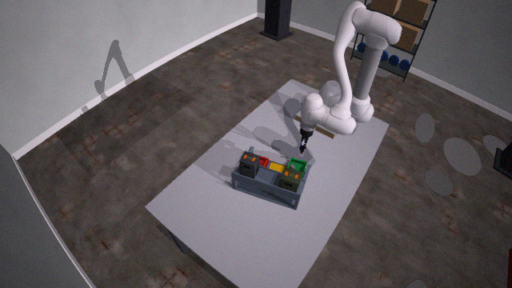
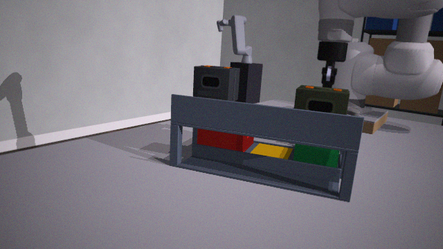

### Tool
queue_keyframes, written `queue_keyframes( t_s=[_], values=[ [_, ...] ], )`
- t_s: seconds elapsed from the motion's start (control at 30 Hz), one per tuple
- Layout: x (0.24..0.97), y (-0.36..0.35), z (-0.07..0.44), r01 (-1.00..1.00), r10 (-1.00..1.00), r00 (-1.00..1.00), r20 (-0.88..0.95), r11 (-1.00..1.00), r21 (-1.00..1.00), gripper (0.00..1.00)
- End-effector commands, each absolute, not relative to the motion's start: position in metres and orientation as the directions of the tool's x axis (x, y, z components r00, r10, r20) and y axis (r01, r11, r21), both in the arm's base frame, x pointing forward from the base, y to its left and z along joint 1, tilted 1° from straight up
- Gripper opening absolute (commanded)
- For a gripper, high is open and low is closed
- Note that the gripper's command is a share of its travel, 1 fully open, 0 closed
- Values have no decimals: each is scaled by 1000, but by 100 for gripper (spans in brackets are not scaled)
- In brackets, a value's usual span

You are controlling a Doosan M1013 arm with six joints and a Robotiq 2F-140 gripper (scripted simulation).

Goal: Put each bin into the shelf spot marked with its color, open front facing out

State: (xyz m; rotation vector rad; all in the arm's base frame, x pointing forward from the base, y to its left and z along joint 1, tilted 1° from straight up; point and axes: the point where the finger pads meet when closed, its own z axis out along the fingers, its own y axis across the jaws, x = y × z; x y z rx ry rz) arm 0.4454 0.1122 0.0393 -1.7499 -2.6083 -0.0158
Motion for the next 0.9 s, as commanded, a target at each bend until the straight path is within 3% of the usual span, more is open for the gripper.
queue_keyframes(
  t_s=[0.0, 0.87],
  values=[
    [446, 112, 31, 925, 925, -379, 6, 379, 8, 10],
    [446, 112, 3, 925, 925, -379, 6, 379, 8, 10]
  ],
)
